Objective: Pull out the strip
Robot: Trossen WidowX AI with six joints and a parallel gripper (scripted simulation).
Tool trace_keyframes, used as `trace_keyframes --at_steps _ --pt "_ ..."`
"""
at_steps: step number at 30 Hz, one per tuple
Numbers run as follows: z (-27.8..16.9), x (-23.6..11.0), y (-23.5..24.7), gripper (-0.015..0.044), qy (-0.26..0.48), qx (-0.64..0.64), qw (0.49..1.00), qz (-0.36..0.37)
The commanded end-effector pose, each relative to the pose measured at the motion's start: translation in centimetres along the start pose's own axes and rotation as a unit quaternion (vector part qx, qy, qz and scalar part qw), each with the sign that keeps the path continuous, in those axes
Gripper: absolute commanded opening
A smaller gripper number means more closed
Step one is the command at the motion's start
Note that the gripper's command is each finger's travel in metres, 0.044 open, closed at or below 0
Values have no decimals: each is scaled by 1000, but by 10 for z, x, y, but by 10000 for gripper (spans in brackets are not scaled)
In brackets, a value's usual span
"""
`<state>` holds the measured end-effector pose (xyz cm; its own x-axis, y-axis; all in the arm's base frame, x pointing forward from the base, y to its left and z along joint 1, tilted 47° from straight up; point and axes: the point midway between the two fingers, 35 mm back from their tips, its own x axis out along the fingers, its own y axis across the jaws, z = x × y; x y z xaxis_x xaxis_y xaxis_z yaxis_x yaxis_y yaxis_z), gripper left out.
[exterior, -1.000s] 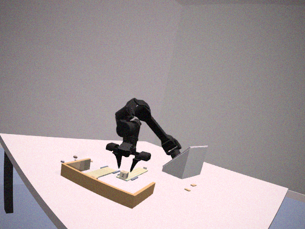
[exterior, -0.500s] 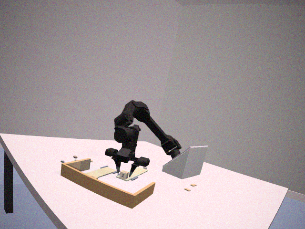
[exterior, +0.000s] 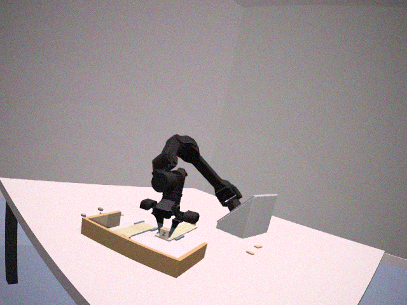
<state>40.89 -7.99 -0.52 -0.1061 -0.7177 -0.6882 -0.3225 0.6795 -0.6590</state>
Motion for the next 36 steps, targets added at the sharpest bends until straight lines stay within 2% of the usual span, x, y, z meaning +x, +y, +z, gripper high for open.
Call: trace_keyframes --at_steps 1,3,7,19,26,36 --pt "0 0 0 112 0 0 1000 0" --pt "0 0 0 98 0 0 1000 0" --pt "0 -3 0 0 -3 5 1000 -4" --pt "-50 -41 26 0 3 -5 1000 -1" --pt "-55 -43 29 0 3 -5 1000 -1" --pt "-86 -43 45 0 4 -6 1000 0"
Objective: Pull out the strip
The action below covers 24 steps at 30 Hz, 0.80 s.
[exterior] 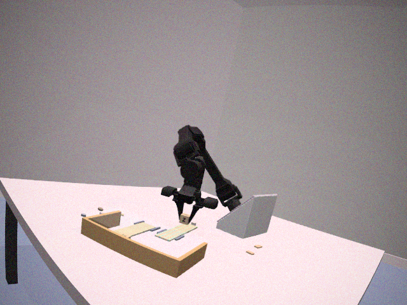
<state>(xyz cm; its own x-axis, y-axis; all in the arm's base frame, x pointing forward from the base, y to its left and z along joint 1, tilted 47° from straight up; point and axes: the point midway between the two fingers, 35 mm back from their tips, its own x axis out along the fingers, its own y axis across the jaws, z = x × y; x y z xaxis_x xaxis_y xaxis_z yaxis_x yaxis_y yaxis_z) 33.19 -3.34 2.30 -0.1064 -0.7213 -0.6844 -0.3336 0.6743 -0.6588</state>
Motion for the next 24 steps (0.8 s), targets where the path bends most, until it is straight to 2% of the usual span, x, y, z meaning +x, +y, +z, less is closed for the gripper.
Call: trace_keyframes --at_steps 1,8,16,24 --pt "-15 1 9 0 3 0 1000 2" --pt "-26 1 14 0 3 -1 1000 2" --pt "-26 -33 14 0 3 -1 1000 3" --pt "-26 -34 14 0 3 -1 1000 3"
